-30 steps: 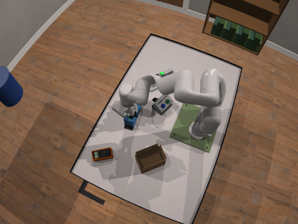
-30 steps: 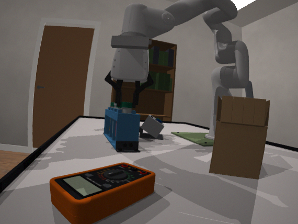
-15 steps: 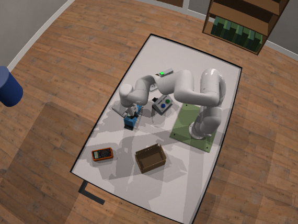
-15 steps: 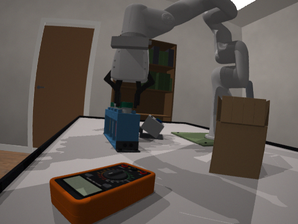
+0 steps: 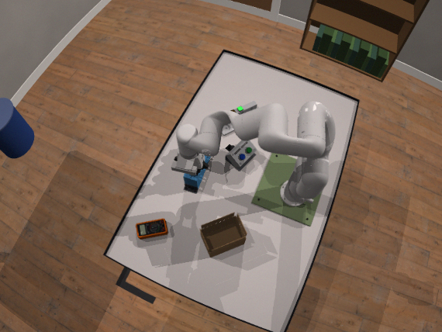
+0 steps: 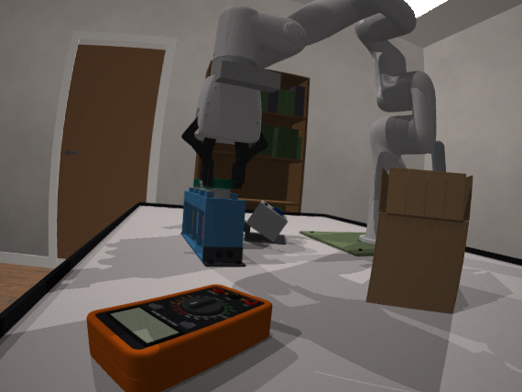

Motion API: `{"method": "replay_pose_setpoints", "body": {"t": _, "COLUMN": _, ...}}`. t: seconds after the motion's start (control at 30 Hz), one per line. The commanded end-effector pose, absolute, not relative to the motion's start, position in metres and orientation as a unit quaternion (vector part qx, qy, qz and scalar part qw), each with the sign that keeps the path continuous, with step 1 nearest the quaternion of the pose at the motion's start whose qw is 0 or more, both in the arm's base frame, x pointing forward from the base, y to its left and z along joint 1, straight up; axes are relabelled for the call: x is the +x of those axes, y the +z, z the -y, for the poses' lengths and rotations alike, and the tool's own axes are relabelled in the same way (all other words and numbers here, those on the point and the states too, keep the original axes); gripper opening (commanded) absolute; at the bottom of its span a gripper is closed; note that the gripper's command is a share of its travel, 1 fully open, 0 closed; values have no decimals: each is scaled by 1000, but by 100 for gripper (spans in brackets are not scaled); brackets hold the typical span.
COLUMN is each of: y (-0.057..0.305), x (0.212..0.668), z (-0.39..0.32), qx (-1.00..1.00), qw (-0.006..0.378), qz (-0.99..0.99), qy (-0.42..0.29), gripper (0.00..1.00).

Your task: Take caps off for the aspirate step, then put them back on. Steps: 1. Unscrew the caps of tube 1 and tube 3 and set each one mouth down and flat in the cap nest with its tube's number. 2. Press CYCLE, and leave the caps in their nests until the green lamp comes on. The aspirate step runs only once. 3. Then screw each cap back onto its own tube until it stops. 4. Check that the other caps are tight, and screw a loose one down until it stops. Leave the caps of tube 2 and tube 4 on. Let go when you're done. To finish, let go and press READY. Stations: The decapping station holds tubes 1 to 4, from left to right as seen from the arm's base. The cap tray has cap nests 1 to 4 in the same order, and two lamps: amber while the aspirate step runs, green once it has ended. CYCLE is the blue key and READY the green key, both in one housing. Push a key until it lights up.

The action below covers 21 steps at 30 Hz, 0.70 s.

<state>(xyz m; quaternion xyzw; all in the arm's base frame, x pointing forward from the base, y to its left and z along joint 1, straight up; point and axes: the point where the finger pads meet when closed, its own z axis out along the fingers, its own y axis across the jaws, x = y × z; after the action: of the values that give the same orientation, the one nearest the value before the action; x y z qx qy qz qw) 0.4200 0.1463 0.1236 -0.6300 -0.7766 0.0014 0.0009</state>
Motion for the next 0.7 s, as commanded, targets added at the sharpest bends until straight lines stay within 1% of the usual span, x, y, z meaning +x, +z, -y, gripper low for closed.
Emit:
{"method": "replay_pose_setpoints", "body": {"t": 0.0, "y": 125, "x": 421, "z": -147, "qx": -537, "qw": 1, "qz": 844, "qy": -1, "gripper": 46}}
{"method": "replay_pose_setpoints", "body": {"t": 0.1, "y": 125, "x": 421, "z": -147, "qx": -491, "qw": 1, "qz": 871, "qy": -1, "gripper": 46}}
{"method": "replay_pose_setpoints", "body": {"t": 0.4, "y": 125, "x": 421, "z": -147, "qx": -491, "qw": 1, "qz": 871, "qy": -1, "gripper": 46}}
{"method": "replay_pose_setpoints", "body": {"t": 0.43, "y": 125, "x": 421, "z": -147, "qx": -491, "qw": 1, "qz": 871, "qy": -1, "gripper": 0}}
{"method": "replay_pose_setpoints", "body": {"t": 0.67, "y": 125, "x": 421, "z": -147, "qx": -491, "qw": 1, "qz": 871, "qy": -1, "gripper": 0}}
